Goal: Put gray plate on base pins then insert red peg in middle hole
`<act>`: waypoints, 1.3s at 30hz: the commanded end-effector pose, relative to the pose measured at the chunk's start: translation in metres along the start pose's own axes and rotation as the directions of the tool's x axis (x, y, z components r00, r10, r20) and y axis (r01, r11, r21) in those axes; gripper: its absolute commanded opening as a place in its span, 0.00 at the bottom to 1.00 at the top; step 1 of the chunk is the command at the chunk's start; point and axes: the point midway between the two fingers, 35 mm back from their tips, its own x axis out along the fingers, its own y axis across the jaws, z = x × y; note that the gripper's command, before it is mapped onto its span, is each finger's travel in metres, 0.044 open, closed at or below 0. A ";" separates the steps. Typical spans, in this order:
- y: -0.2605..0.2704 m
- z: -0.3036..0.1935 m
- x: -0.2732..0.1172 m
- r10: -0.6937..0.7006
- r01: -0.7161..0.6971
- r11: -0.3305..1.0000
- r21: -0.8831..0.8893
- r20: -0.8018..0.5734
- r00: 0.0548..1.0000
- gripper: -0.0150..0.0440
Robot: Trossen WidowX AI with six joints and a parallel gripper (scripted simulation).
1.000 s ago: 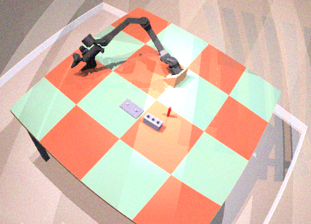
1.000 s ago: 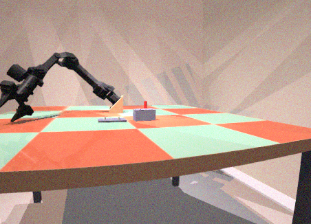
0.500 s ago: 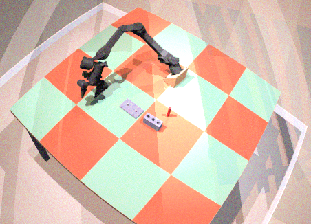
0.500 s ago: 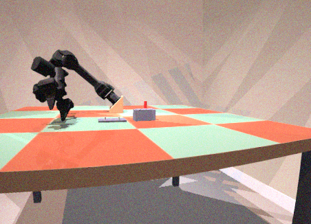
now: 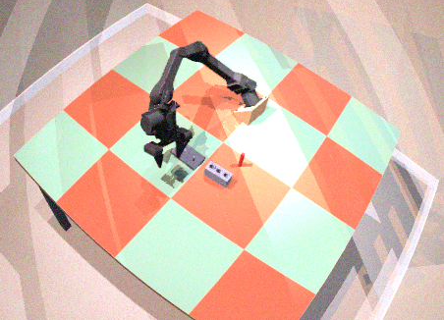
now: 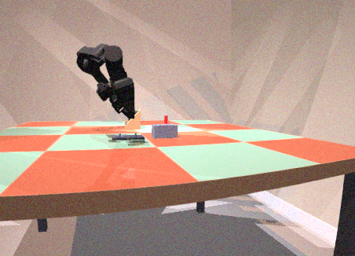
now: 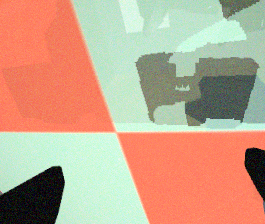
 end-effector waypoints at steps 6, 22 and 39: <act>-0.070 -0.123 -0.018 -0.249 0.264 0.961 -0.076 0.169 0.954 1.00; -0.116 -0.145 0.007 -0.281 0.327 0.941 -0.088 0.333 0.900 1.00; -0.128 -0.128 0.045 -0.281 0.326 0.941 -0.088 0.335 0.900 1.00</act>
